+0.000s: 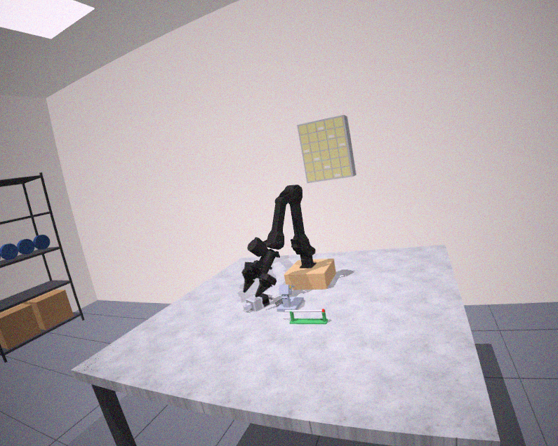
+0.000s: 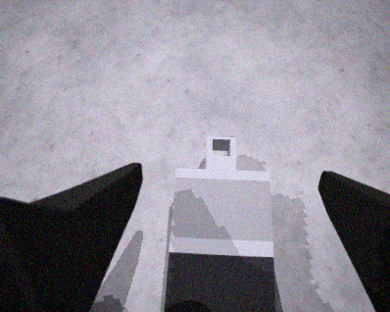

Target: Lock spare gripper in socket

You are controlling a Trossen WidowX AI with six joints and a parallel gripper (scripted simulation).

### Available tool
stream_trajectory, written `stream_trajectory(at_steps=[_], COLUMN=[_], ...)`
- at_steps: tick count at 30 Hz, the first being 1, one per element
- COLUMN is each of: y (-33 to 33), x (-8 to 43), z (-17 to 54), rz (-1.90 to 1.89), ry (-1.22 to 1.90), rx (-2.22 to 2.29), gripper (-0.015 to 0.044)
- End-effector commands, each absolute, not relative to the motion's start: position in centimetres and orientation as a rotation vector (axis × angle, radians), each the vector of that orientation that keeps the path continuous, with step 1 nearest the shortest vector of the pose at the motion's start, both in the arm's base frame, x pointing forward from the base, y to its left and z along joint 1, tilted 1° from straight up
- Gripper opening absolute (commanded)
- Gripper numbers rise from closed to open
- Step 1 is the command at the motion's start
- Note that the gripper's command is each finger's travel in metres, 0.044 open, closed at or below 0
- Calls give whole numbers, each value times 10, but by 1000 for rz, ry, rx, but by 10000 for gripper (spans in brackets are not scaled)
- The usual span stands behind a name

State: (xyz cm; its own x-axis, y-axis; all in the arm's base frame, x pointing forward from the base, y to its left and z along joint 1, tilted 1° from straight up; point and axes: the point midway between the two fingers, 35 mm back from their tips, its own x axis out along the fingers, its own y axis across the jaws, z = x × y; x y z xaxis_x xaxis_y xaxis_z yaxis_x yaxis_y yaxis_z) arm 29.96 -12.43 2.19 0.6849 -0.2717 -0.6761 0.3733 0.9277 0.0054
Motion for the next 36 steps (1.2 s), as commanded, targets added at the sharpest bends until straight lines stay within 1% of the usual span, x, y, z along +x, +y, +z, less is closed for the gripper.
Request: stream_trajectory(at_steps=[1, 36], y=[-123, -120], x=[298, 297], z=[12, -38], rz=[-358, -358], ry=[744, 746], rx=[147, 147], gripper=[440, 440])
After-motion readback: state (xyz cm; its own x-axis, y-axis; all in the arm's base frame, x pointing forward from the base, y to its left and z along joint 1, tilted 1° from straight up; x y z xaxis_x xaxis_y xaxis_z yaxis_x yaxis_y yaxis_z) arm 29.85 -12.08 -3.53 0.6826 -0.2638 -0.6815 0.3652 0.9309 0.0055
